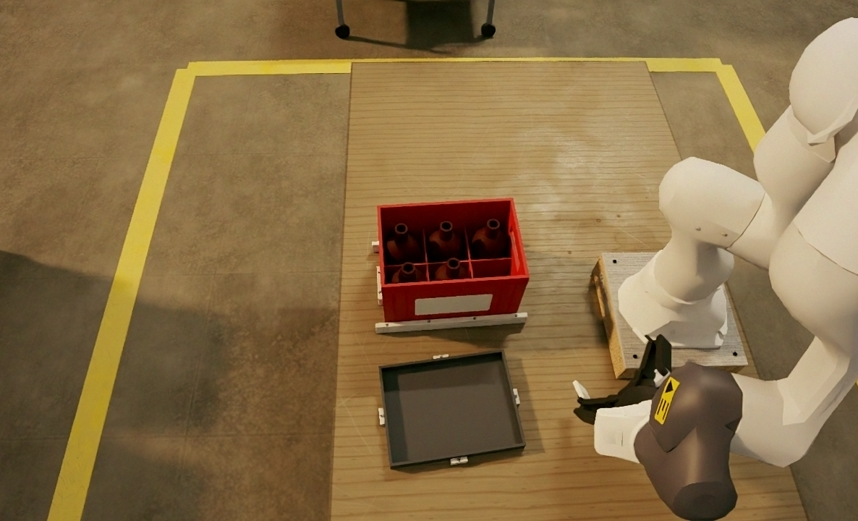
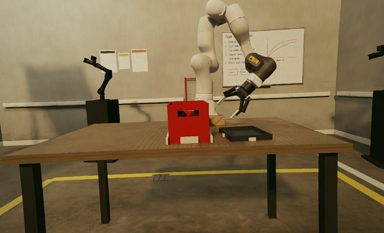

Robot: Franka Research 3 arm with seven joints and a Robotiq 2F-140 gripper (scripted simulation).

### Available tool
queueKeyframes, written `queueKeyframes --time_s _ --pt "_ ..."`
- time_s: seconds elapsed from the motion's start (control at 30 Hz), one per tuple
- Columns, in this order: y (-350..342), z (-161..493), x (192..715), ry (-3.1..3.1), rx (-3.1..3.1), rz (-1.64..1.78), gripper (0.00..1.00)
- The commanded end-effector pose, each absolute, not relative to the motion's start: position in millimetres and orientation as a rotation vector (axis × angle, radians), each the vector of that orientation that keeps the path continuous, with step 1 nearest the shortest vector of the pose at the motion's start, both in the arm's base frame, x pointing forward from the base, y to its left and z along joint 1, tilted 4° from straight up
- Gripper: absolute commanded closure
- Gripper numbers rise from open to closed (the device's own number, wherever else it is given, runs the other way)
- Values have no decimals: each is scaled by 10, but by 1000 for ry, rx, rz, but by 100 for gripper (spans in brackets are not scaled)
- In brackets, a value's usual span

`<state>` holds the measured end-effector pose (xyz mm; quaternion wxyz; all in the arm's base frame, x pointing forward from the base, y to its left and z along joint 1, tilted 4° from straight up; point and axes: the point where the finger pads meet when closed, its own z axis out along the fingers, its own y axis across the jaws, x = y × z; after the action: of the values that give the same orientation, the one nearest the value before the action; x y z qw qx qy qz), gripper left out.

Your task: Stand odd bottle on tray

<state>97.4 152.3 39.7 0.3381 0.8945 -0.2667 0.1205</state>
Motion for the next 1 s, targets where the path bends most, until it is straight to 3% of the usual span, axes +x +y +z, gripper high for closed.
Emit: queueKeyframes --time_s 0.0,0.57,0.97 --pt "1523 397 974 -695 2330 314 0" --pt "1524 409 976 -695 2330 314 0" --pt "1449 1382 1011 -696 2330 312 0"
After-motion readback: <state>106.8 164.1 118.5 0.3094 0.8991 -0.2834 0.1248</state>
